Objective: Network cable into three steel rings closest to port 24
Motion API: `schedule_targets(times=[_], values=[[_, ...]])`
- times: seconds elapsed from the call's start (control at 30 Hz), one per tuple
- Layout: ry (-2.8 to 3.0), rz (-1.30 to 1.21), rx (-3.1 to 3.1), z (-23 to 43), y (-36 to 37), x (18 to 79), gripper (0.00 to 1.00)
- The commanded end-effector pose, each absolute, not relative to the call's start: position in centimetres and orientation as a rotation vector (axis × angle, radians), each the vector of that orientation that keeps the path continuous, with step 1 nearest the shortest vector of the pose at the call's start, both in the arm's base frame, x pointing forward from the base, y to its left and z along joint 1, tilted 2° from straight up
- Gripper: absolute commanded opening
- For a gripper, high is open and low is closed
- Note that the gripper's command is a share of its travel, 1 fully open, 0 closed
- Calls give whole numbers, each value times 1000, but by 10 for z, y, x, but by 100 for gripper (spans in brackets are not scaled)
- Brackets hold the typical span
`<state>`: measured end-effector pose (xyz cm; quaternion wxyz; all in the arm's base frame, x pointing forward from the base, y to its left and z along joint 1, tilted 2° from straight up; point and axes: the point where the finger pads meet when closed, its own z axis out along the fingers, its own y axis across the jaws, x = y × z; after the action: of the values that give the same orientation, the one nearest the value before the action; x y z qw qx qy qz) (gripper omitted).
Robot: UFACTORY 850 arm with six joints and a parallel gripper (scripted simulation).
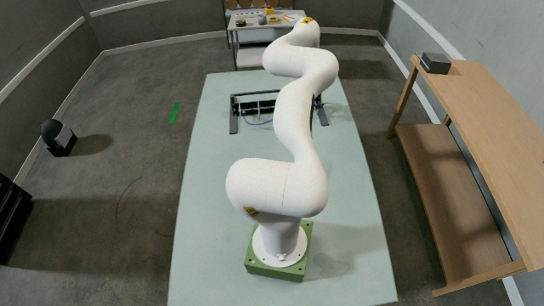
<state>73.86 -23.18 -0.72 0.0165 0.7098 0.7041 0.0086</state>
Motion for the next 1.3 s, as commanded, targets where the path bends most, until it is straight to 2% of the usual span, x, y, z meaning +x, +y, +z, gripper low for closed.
schedule_targets(times=[0.0, 0.6, 1.0, 1.03, 1.27], values=[[2191, 24, 2210, 7, -232, 737, 35], [2191, 24, 2210, 52, -231, 735, 35], [2191, 24, 2210, 59, -231, 735, 35], [2191, 24, 2210, 59, -231, 735, 0], [2191, 24, 2210, 59, -231, 735, 0]])
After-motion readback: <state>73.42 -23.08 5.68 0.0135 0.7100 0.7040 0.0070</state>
